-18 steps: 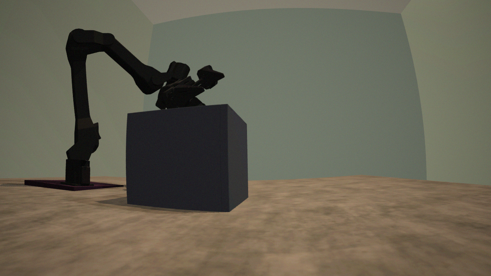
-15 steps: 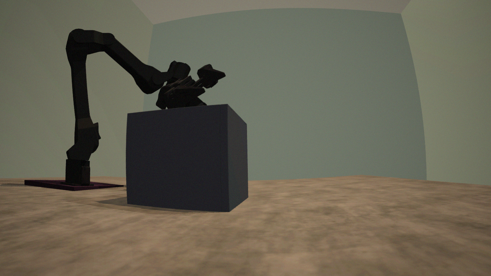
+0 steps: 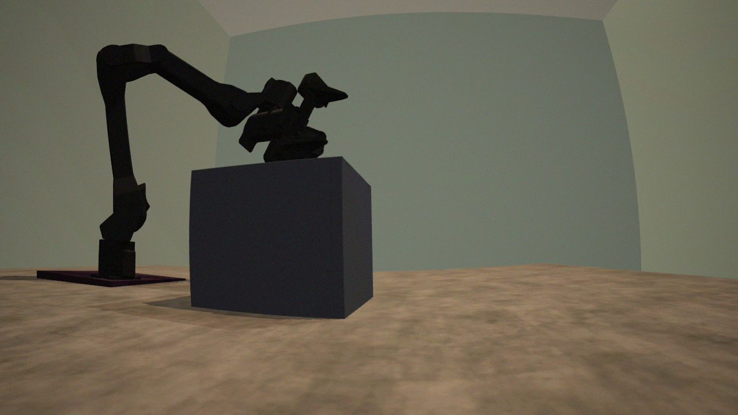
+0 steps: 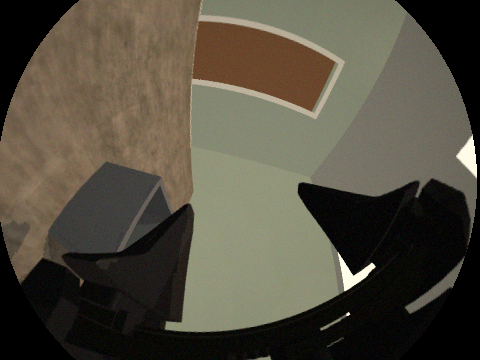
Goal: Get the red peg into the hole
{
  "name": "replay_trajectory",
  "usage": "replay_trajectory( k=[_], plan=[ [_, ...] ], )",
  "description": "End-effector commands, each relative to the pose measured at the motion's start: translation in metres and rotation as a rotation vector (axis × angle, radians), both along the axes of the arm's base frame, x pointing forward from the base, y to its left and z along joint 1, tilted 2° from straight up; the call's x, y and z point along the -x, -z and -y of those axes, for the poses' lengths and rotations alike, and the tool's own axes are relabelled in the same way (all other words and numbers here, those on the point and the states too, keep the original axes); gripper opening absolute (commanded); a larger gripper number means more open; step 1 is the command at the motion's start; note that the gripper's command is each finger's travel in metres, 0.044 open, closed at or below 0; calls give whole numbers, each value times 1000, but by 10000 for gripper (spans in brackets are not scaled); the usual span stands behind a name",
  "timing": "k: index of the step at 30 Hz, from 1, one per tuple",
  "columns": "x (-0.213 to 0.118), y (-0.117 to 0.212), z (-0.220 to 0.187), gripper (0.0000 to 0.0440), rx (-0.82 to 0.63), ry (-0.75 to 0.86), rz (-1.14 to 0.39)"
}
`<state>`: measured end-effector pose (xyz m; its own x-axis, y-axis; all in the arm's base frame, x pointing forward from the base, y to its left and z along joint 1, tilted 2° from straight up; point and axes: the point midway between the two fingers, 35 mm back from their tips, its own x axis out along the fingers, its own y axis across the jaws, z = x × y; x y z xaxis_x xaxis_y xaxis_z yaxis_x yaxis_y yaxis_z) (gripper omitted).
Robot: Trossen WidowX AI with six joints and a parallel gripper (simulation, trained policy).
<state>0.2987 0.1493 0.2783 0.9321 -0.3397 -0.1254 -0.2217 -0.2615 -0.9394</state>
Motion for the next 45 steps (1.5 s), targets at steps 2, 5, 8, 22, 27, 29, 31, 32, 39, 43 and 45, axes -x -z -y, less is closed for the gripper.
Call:
replay_trajectory(
  k=[2,5,8,22,27,29,31,32,39,43,45],
  plan=[
    [-6,-4,7,440,-170,6,31],
    [-9,-6,11,440,-275,12,46],
    [-12,-7,15,440,-379,20,59],
    [-20,-4,34,440,-867,95,83],
    [-21,1,40,440,-1038,141,75],
    [-20,3,42,440,-1105,164,69],
    [-19,6,44,440,-1172,189,62],
    [-19,8,45,440,-1205,202,58],
    [-13,20,50,440,-1426,314,20],
    [-8,28,52,440,-1545,394,-9],
    [-4,32,53,440,-1601,438,-25]
  ],
)
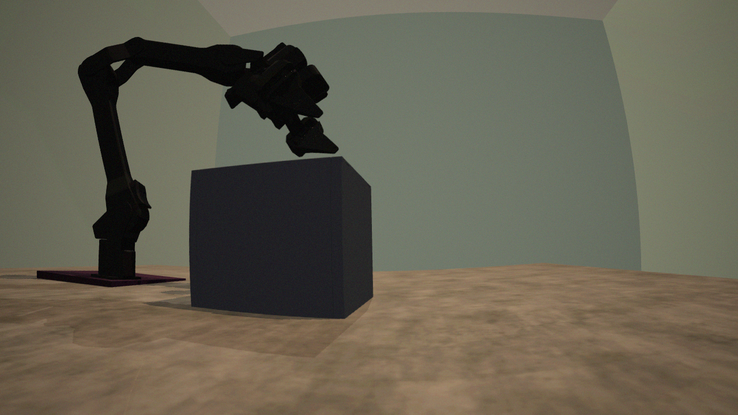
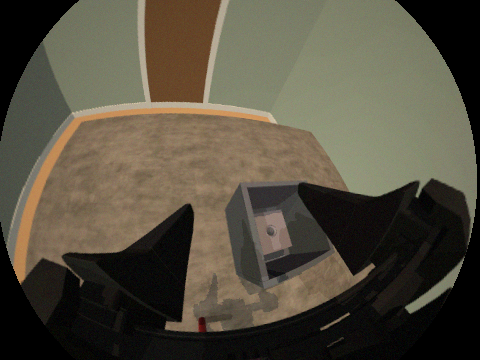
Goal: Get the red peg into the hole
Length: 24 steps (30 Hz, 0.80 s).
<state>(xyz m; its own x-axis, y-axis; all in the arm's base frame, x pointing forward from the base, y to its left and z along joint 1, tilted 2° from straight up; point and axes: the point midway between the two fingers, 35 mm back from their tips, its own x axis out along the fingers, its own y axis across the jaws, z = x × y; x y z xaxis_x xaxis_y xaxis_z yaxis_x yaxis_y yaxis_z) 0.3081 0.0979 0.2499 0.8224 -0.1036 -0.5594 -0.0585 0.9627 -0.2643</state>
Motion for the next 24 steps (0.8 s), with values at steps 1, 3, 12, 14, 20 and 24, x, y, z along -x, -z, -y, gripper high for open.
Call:
replay_trajectory(
  k=[1,3,12,14,20,24],
  plan=[
    [7,6,2,440,-122,48,-49],
    [11,11,2,440,-181,74,-81],
    [33,32,1,440,-420,209,-250],
    [40,38,1,440,-466,243,-292],
    [59,53,-2,440,-588,359,-426],
    [74,63,-5,440,-653,447,-519]
  ],
)
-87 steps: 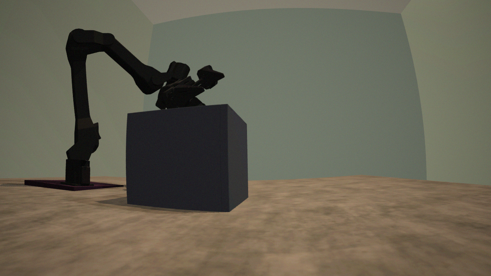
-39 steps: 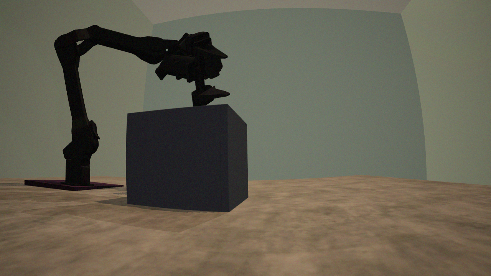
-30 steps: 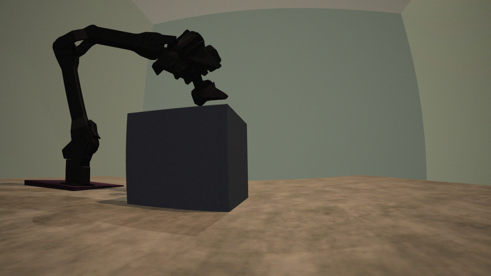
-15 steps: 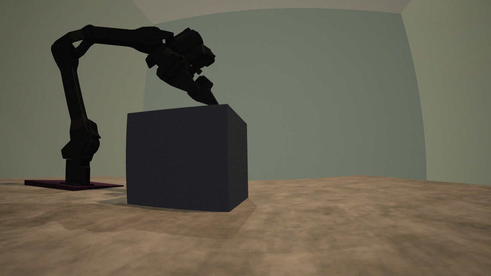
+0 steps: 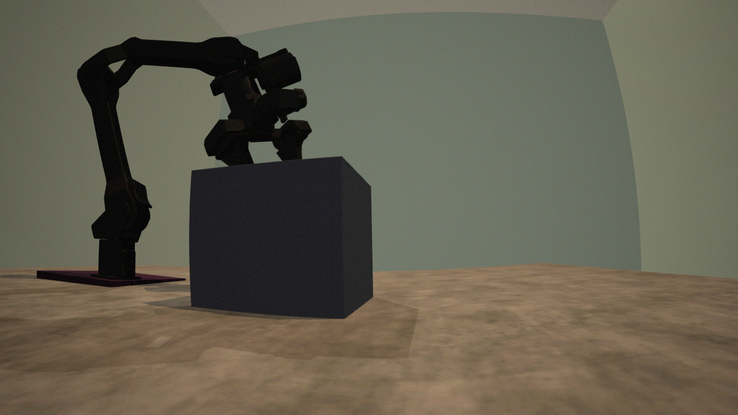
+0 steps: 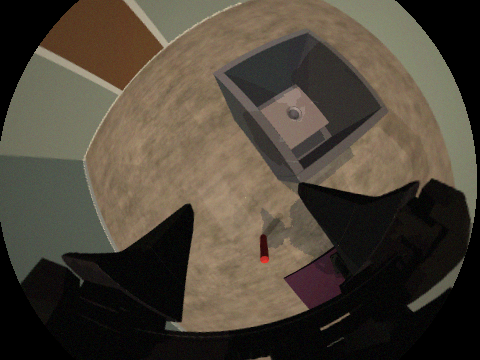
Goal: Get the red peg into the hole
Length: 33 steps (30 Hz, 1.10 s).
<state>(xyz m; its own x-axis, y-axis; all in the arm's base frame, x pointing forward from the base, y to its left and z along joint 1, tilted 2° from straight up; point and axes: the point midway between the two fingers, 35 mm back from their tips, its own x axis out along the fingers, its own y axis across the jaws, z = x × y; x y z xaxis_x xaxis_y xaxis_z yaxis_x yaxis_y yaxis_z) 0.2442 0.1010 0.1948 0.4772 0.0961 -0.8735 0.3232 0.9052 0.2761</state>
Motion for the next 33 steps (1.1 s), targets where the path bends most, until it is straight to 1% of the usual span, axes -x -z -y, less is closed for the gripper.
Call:
replay_trajectory(
  k=[1,8,16,25,33],
  plan=[
    [14,10,-2,440,-62,72,-103],
    [42,26,-8,435,-141,208,-295],
    [67,39,-16,431,-180,337,-468],
    [82,53,-25,432,-191,437,-584],
    [88,74,-30,437,-197,517,-647]
  ],
)
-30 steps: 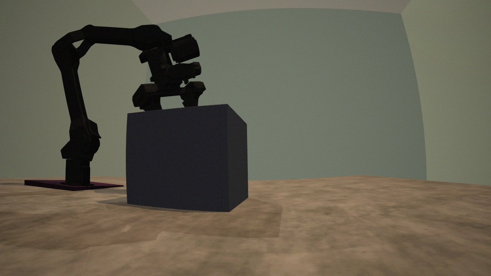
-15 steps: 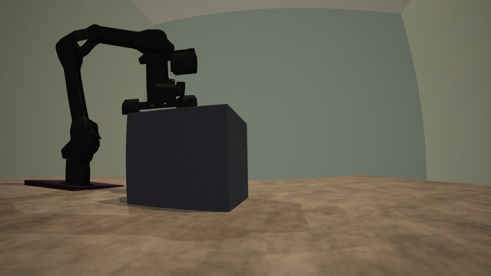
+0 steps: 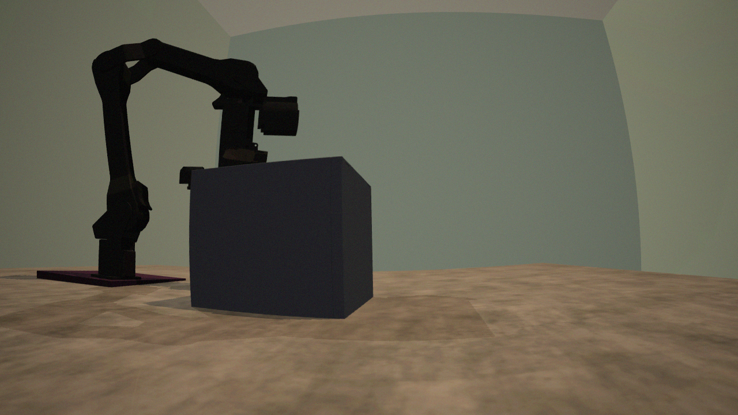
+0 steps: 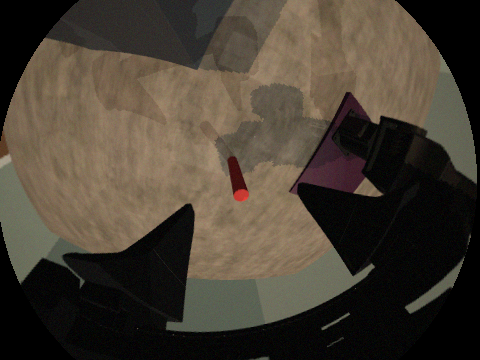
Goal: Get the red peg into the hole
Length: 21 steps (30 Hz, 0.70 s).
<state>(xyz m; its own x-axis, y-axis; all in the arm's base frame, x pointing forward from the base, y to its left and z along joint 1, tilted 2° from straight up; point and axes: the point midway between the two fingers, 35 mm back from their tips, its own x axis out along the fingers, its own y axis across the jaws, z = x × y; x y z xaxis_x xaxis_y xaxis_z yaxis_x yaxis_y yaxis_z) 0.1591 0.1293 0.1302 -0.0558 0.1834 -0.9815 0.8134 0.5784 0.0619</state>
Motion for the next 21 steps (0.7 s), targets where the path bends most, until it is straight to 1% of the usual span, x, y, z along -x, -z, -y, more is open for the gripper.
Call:
replay_trajectory(
  k=[1,12,15,18,21],
  plan=[
    [3,13,-2,438,3,38,-42],
    [8,43,-4,439,13,121,-98],
    [8,49,-5,429,17,135,-104],
    [7,55,-6,390,16,144,-103],
    [4,59,-8,320,15,150,-97]
  ],
)
